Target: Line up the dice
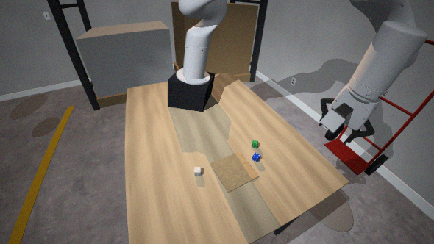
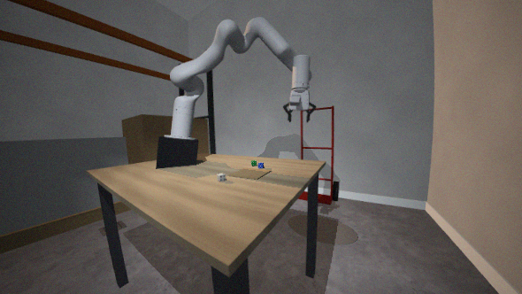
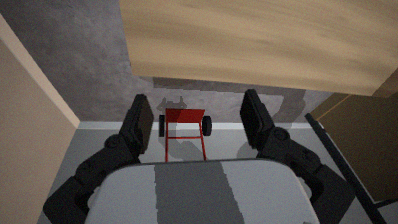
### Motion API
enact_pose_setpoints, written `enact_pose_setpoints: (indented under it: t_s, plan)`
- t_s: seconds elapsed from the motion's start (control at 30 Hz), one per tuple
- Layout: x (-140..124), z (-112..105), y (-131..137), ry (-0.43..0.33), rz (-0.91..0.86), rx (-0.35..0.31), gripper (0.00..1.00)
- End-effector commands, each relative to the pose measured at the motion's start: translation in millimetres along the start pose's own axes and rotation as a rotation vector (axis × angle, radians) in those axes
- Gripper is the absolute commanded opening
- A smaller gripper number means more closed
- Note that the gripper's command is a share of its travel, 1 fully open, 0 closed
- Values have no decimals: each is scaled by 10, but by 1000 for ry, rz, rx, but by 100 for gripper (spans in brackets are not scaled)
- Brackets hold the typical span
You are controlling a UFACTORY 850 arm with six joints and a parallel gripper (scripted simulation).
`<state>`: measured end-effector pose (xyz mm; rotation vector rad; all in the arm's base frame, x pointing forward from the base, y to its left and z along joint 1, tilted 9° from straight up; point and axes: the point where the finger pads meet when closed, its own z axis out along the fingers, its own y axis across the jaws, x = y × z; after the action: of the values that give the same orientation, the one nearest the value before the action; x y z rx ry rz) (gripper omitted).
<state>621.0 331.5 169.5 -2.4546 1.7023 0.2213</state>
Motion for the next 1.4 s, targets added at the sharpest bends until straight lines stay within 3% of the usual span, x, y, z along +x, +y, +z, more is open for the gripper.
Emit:
enact_pose_setpoints:
  t_s: [0.0,0.6,0.7,0.77,0.8,0.87,0.9,0.97,1.0,1.03,1.1,1.13,1.23,1.27,1.33,1.37]
  plan:
    - [-3,-13,-9,0,0,2,100]
    - [75,0,5,-2,15,5,100]
    - [747,107,177,-18,170,29,100]
    - [849,123,204,-18,170,29,100]
    - [1212,179,345,-23,263,44,100]
    - [1284,189,369,-23,263,44,100]
    - [1648,245,552,-24,370,61,100]
    - [1761,261,601,-24,370,61,100]
    - [2056,306,794,-20,485,78,100]
    - [2213,330,883,-20,485,78,100]
    - [2213,330,883,-20,485,78,100]
    - [2629,396,1209,-11,602,94,100]
    - [2686,404,1249,-11,602,94,100]
    - [3022,461,1584,1,713,106,100]
    - [3063,467,1621,1,713,106,100]
    - [3282,507,1894,16,810,114,100]
